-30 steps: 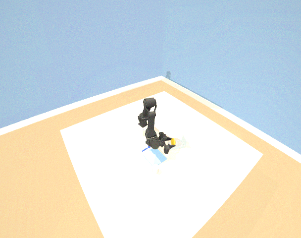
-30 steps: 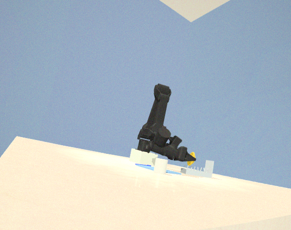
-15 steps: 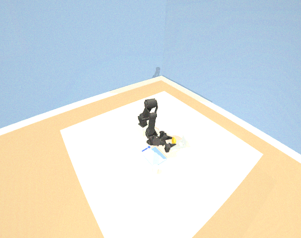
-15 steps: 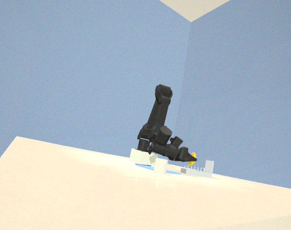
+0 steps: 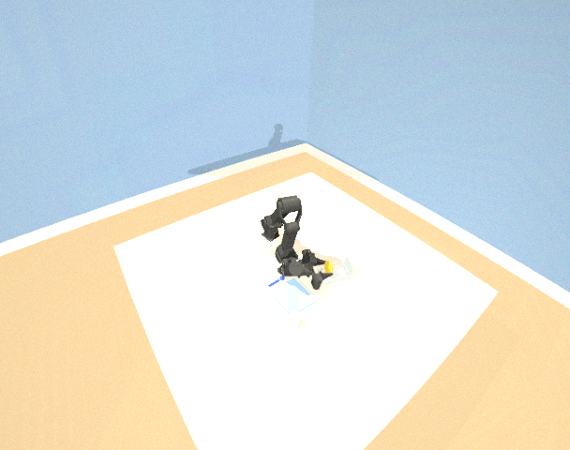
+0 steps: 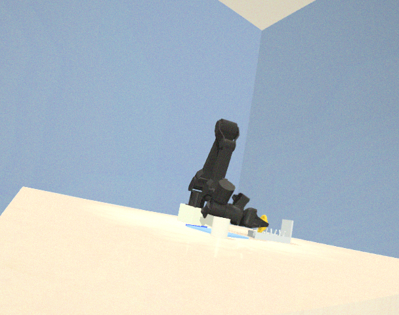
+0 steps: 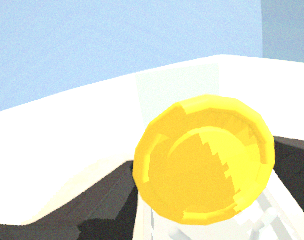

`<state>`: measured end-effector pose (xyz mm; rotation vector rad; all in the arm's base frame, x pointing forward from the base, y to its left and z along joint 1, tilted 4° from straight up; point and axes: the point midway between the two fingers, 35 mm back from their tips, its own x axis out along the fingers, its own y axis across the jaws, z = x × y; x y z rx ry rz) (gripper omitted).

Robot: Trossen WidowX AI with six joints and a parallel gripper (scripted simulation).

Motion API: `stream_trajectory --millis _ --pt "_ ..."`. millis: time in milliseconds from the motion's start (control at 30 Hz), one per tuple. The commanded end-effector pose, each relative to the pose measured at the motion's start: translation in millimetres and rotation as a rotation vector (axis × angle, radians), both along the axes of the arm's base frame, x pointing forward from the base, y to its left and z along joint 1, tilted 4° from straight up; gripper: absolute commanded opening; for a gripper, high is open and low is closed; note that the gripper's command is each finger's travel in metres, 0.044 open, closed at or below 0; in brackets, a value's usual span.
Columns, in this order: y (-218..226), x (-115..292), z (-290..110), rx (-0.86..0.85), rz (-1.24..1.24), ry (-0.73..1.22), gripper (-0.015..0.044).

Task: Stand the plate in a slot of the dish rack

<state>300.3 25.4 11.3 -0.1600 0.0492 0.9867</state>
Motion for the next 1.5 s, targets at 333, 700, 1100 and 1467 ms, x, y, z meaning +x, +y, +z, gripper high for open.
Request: stream_trajectory --millis 333,700,1100,1467 --pt "0 0 1 -0.001 0.0 -0.001 0.0" --pt "0 0 1 -0.001 0.0 -0.003 0.0289" --pt "0 0 1 -0.001 0.0 -0.003 0.04" --pt "-3 1 95 0.054 0.018 -0.009 0.04"
